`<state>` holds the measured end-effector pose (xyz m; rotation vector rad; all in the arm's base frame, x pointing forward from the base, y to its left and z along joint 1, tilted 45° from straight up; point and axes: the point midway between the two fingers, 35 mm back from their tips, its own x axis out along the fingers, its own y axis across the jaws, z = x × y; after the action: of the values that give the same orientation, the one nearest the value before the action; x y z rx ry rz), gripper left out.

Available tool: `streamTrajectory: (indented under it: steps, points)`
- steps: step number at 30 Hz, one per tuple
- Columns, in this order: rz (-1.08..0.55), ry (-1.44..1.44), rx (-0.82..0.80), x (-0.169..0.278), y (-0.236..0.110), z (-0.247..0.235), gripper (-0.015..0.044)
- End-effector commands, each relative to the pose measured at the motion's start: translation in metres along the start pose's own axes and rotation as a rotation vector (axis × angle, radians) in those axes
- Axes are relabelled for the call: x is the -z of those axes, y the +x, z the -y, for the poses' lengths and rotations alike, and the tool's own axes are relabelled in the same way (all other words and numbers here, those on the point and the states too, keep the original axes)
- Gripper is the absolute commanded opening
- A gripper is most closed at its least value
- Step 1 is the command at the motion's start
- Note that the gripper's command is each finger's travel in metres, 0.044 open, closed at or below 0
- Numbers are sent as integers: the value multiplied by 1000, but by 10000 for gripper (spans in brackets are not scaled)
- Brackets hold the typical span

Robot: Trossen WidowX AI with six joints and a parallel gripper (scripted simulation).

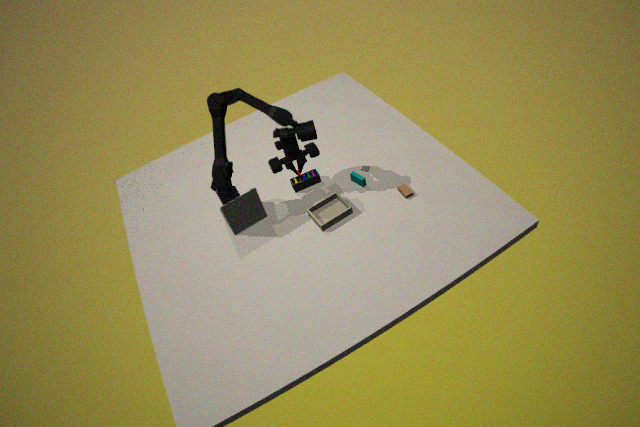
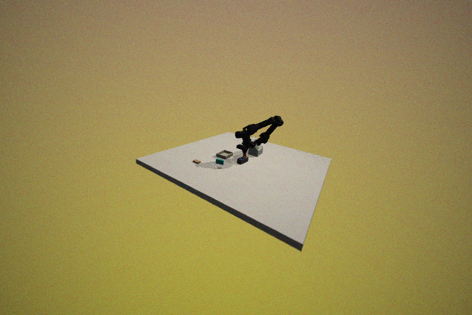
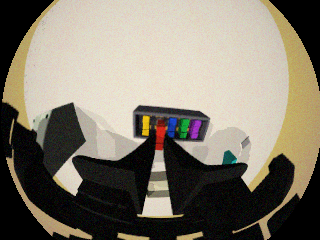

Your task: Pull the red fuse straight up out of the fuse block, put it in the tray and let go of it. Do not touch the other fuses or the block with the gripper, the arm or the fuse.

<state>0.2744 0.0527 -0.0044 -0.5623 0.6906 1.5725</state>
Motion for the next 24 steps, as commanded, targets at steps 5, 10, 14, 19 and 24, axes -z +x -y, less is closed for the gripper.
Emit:
streamTrajectory:
  steps: [5,10,14,19,24]
  points:
    - [-4,-5,-2,0,-4,0,0]
    - [-4,-5,-2,0,-9,0,0]
    - [-5,-5,-2,0,-15,0,0]
    - [-5,-5,-2,0,-24,0,0]
    - [-5,-5,-2,1,-28,0,0]
